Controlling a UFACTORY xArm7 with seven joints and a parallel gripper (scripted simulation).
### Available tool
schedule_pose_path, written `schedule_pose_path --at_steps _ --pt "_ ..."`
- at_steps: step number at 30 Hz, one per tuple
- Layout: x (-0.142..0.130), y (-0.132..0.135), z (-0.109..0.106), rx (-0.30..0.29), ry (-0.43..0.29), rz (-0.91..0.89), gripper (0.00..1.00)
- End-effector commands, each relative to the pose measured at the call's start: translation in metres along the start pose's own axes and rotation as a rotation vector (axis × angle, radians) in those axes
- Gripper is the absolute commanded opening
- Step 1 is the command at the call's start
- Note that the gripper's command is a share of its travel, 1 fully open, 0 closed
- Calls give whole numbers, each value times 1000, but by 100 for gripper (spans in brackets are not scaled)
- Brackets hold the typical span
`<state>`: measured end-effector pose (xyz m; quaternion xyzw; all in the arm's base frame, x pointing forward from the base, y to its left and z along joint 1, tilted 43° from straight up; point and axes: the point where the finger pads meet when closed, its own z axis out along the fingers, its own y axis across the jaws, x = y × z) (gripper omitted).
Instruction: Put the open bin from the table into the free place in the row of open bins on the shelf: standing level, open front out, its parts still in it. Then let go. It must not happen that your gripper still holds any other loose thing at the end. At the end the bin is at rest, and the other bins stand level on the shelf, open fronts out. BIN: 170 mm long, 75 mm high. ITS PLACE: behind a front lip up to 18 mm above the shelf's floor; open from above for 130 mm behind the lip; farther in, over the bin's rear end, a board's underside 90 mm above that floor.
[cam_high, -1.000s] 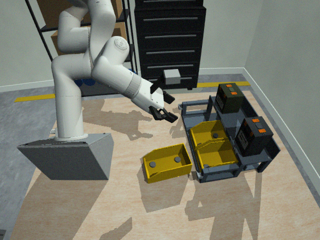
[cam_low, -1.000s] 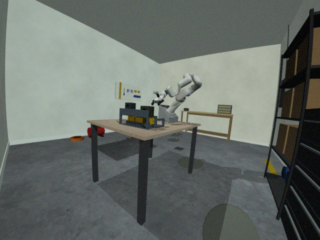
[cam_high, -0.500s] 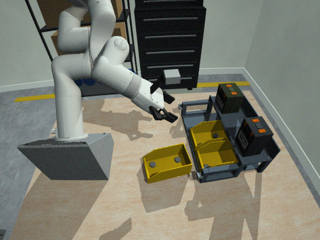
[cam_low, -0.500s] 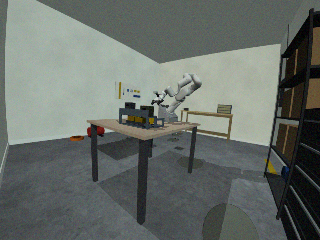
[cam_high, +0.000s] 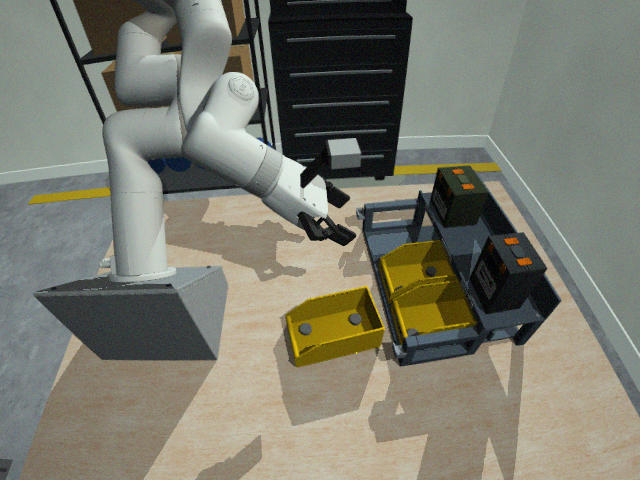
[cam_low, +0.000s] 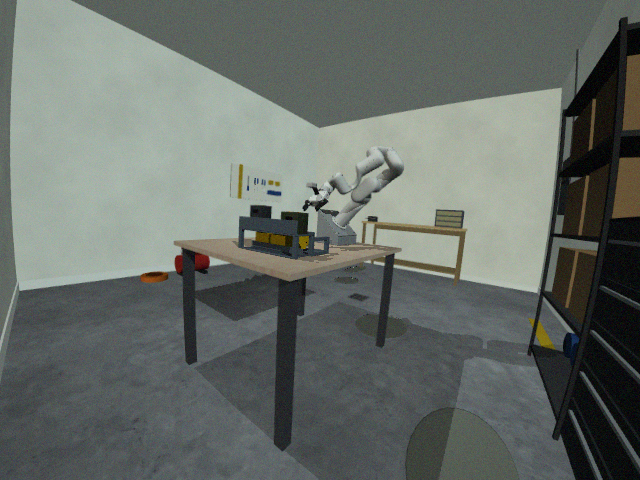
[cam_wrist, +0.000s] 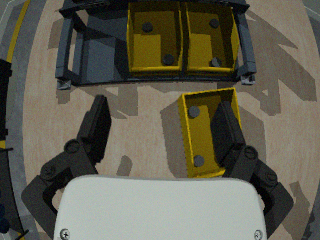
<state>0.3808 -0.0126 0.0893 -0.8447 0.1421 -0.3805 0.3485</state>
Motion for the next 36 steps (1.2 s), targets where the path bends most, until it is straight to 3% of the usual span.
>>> schedule_pose_path --at_steps 1,12,13,17,29,30,34,36 --pt "-17 -7 9 48 192 -5 100" --pt "-17 -7 9 48 192 -5 100" --pt "-2 -1 1 9 41 -1 100" --pt "-17 -7 9 48 192 -5 100" --pt "-17 -7 9 48 192 -5 100" --pt "-2 -1 1 9 41 -1 100" --pt "-17 -7 8 48 192 -5 100" --pt "-17 -7 8 48 192 -5 100"
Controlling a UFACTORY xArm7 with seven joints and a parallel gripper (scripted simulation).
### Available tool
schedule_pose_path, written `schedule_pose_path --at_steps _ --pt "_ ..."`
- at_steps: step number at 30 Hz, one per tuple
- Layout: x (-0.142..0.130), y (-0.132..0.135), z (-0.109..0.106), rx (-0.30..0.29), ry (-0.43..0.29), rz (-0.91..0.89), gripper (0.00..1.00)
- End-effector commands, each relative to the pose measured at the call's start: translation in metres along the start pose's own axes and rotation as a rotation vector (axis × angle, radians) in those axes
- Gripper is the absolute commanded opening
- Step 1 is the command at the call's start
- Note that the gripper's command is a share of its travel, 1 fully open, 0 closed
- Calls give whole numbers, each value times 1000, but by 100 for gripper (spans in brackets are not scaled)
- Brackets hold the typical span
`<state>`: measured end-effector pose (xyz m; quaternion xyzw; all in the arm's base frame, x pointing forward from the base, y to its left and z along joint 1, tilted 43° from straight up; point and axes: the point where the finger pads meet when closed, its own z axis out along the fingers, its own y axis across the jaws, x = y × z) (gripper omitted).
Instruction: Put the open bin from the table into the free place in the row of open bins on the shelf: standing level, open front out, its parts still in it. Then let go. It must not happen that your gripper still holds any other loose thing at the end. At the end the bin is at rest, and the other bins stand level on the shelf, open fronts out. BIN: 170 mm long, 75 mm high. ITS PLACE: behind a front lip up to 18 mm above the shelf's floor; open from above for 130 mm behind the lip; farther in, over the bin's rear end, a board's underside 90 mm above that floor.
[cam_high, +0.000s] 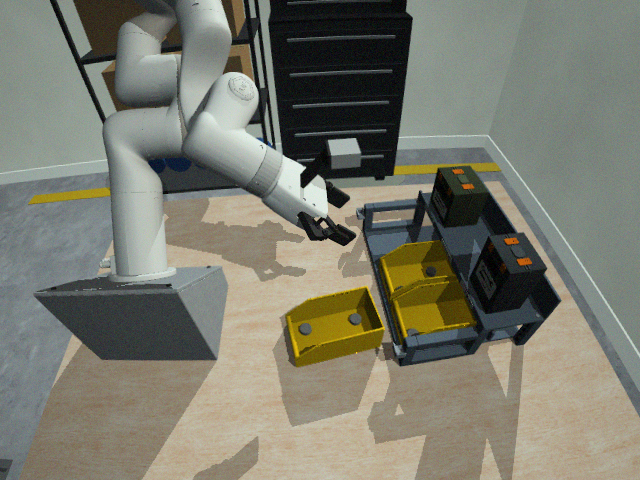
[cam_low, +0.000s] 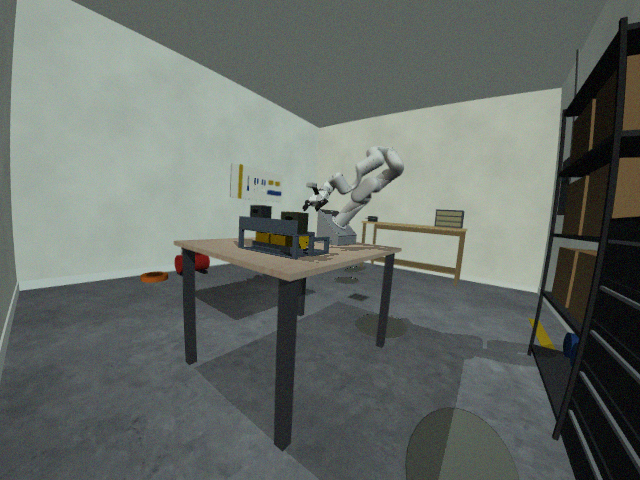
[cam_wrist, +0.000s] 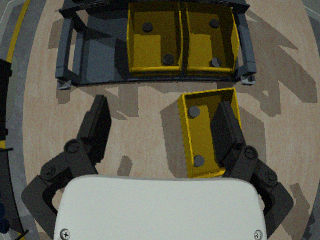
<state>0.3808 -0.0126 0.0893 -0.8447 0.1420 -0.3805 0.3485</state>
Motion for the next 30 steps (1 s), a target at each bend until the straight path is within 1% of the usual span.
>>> schedule_pose_path --at_steps 1,10,11,15,27,28,30 --pt "-18 -7 8 48 192 -5 100" --pt "-18 -7 8 48 192 -5 100" --pt "-2 -1 1 9 41 -1 100" --pt "-18 -7 8 48 192 -5 100" --pt "-18 -7 8 48 192 -5 100" --pt "-2 -1 1 9 41 -1 100" --pt "-10 -4 5 28 117 -3 100"
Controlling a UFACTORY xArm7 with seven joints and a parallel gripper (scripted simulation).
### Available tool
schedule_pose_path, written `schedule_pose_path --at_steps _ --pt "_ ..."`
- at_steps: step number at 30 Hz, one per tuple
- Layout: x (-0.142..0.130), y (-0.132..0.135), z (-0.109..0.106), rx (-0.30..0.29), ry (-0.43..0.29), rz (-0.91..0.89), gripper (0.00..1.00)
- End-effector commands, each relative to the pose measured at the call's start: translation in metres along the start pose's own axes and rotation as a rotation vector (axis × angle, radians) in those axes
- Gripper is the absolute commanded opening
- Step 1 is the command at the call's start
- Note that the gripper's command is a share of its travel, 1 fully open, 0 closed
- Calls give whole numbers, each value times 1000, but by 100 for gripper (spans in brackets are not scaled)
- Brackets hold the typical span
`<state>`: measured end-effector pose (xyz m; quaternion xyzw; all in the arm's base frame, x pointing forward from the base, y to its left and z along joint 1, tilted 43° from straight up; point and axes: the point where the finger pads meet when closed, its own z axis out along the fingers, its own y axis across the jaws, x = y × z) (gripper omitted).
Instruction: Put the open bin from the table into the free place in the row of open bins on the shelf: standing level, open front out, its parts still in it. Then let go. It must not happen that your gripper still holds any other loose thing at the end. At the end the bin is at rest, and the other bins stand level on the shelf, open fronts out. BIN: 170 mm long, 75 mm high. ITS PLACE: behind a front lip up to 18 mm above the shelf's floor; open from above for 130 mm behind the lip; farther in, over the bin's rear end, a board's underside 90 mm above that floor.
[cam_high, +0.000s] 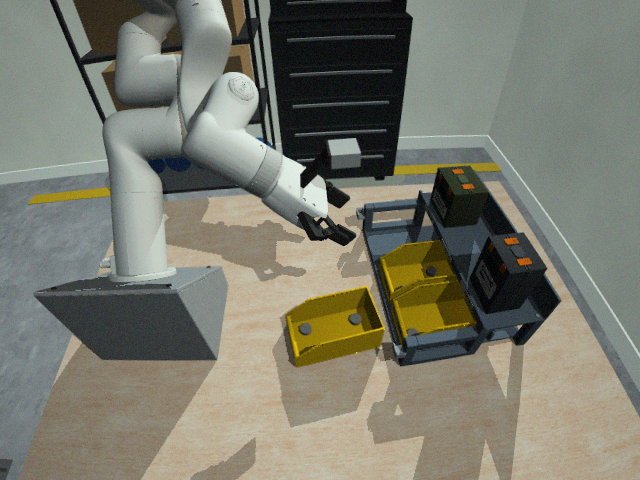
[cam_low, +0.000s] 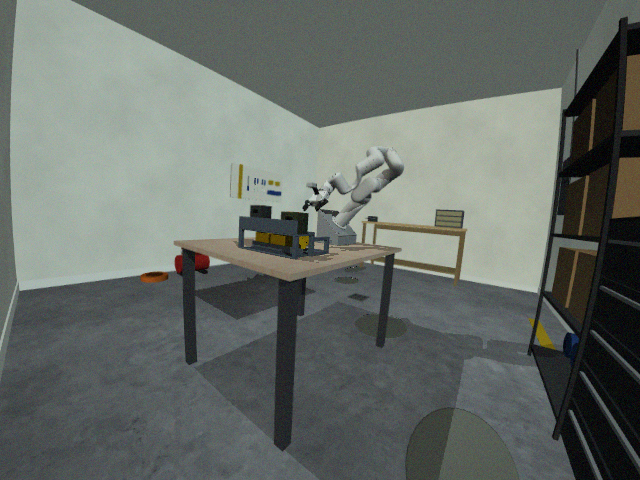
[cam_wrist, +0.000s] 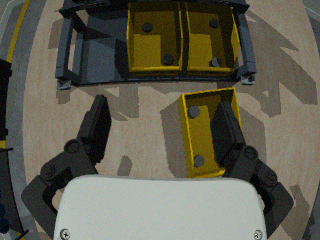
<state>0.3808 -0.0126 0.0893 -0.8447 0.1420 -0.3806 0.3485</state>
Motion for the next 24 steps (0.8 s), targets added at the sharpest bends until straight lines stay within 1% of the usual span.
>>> schedule_pose_path --at_steps 1,2,14,15,19,24 --pt "-14 -5 7 38 154 -4 100" --pt "-18 -7 8 48 192 -5 100" --pt "-18 -7 8 48 192 -5 100" --pt "-2 -1 1 9 41 -1 100" --pt "-18 -7 8 48 192 -5 100" --pt "-18 -7 8 48 192 -5 100"
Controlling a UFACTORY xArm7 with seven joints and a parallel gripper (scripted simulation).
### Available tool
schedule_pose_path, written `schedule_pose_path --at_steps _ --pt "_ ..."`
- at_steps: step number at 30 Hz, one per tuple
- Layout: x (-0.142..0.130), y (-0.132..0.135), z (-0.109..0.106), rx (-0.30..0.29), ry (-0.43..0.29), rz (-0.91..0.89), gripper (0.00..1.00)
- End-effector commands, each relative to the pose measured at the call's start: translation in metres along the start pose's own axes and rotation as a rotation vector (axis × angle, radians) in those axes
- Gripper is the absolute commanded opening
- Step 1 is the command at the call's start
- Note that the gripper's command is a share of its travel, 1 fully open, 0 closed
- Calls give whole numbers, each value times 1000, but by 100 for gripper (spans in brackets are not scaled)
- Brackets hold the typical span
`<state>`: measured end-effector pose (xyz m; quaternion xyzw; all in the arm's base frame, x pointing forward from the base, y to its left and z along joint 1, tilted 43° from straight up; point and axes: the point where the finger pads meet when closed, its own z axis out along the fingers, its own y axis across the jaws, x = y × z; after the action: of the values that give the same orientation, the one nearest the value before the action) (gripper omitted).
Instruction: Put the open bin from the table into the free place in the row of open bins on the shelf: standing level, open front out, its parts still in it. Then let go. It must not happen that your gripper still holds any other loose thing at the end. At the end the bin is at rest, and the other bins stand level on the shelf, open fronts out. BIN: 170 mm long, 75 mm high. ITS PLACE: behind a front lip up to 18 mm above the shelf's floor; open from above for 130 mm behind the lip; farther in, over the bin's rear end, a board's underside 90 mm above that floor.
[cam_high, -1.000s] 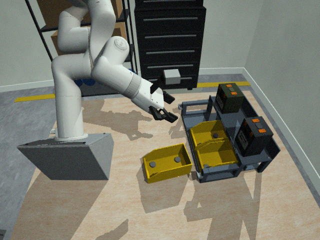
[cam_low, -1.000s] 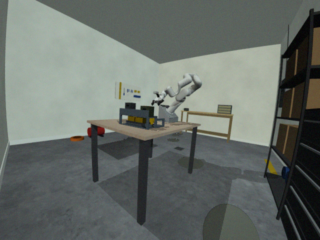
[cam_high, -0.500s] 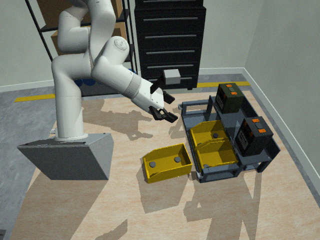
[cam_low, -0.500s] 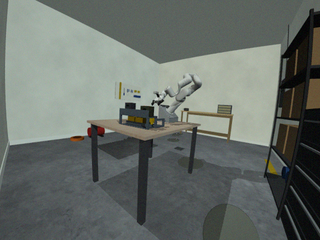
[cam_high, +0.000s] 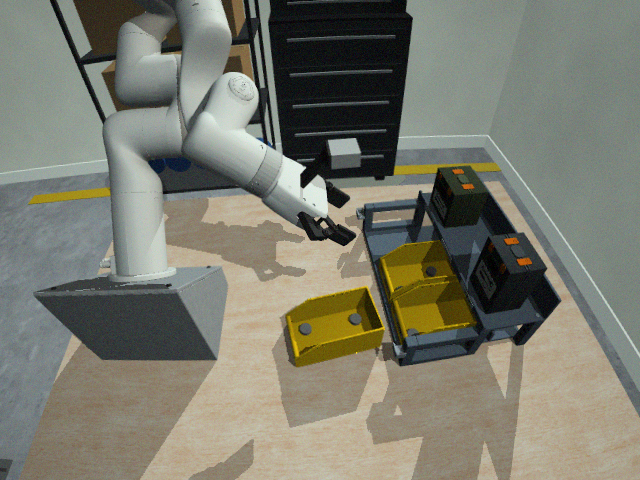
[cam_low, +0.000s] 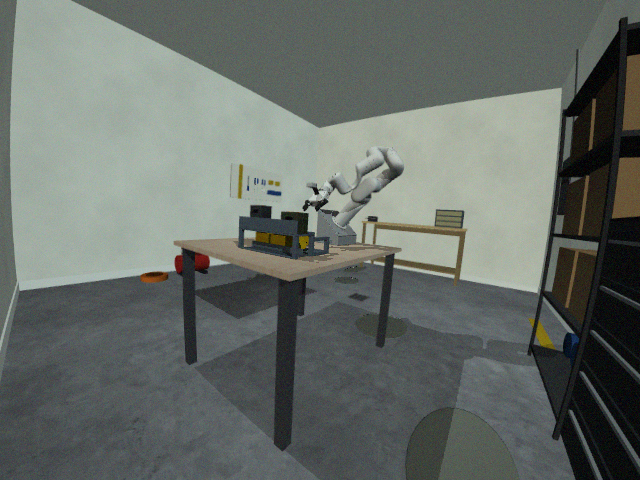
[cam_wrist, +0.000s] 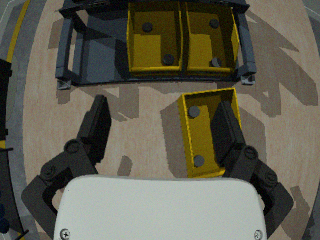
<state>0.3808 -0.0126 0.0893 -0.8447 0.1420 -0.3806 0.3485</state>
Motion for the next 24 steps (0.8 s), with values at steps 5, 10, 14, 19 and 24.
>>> schedule_pose_path --at_steps 5,10,14,19,24 --pt "-18 -7 8 48 192 -5 100" --pt "-10 -4 5 28 116 -3 100" --pt "-18 -7 8 48 192 -5 100" --pt "-18 -7 8 48 192 -5 100" --pt "-18 -7 8 48 192 -5 100"
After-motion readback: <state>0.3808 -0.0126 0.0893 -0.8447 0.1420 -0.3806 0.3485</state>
